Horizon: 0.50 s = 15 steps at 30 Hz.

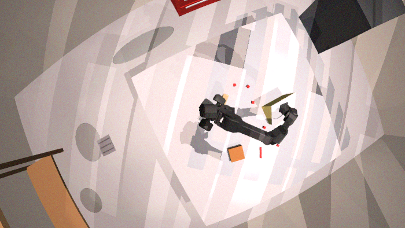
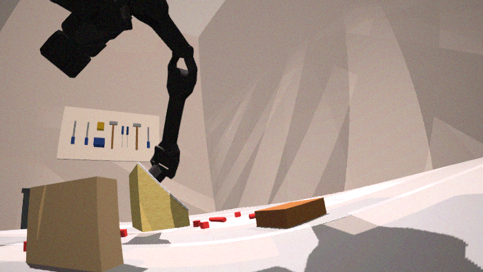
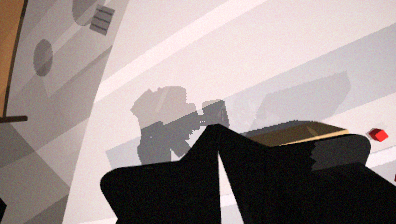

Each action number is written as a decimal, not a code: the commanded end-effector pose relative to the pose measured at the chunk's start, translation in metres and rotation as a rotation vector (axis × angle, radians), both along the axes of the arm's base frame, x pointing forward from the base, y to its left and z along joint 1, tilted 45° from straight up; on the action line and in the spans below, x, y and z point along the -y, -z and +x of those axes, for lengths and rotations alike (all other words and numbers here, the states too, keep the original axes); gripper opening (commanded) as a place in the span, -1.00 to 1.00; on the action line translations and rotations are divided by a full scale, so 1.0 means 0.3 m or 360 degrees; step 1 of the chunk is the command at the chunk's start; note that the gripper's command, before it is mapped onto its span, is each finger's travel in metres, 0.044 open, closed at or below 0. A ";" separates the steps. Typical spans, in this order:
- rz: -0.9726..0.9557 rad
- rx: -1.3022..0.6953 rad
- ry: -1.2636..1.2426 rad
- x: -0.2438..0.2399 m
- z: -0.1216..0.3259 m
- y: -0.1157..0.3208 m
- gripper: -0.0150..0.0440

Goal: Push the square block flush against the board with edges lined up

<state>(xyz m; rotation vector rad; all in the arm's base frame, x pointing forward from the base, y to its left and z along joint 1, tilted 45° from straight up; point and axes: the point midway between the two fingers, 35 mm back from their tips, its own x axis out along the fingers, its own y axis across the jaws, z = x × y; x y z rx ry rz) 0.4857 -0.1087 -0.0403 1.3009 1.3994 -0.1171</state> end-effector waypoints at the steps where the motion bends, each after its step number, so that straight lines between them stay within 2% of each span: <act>1: -0.0020 -0.0085 -0.0178 -0.014 -0.058 0.097 -0.49; 10: 0.0063 -0.0270 -0.0601 -0.067 -0.221 0.275 -0.49; 15: 0.0089 -0.0295 -0.0672 -0.077 -0.249 0.298 -0.49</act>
